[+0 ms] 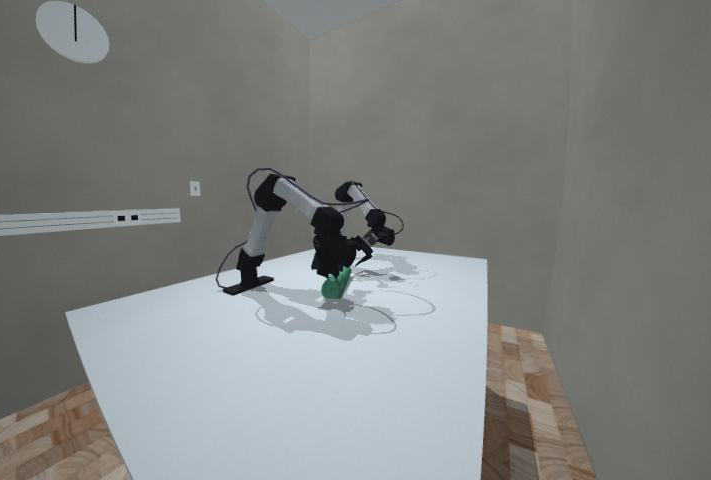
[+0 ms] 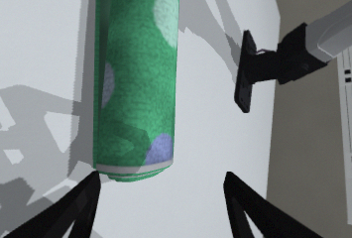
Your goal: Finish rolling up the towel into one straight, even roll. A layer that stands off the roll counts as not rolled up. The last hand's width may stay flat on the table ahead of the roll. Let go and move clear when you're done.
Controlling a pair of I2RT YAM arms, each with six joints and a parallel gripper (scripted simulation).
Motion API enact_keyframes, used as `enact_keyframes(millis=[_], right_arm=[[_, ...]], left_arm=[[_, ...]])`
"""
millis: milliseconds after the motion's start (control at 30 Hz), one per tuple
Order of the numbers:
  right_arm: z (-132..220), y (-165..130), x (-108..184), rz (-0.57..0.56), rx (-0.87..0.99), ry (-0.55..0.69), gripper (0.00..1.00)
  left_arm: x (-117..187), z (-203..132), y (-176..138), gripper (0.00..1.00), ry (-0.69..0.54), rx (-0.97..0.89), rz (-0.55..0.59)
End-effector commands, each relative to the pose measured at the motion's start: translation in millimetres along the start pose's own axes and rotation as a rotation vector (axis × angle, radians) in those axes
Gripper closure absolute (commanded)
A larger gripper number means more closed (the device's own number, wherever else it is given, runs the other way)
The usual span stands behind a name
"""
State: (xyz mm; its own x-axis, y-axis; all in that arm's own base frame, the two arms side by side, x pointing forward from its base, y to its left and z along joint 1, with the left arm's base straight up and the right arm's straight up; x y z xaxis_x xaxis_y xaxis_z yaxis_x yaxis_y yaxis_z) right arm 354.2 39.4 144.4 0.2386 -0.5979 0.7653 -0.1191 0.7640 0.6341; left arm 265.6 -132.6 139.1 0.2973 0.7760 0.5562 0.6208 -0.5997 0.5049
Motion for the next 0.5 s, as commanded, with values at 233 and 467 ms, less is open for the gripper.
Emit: enact_keyframes(millis=[233,467], right_arm=[[1.6,11.8,13.9,-0.001,0.02,-0.012,0.68],[2.5,17.2,20.3,-0.001,0.02,-0.012,0.68]], left_arm=[[6.3,-2.4,8.9,0.15,0.008,-0.034,-0.022],[6.3,-2.4,8.9,0.15,0.008,-0.034,-0.022]])
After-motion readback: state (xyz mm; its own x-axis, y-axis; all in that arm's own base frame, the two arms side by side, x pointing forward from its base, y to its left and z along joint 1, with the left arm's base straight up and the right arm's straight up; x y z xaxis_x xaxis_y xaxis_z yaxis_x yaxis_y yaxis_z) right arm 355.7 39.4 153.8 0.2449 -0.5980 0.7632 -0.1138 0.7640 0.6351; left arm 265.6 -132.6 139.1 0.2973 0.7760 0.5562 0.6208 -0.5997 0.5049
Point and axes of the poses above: on each arm, the point where the finger pads meet when closed, its own x axis back along the fingers, its own z axis across the jaws, y = z × x, the point moved 10 cm from there along x, back along the fingers, and after that the axes turned 8 degrees about -x, right-handed, at the moved point
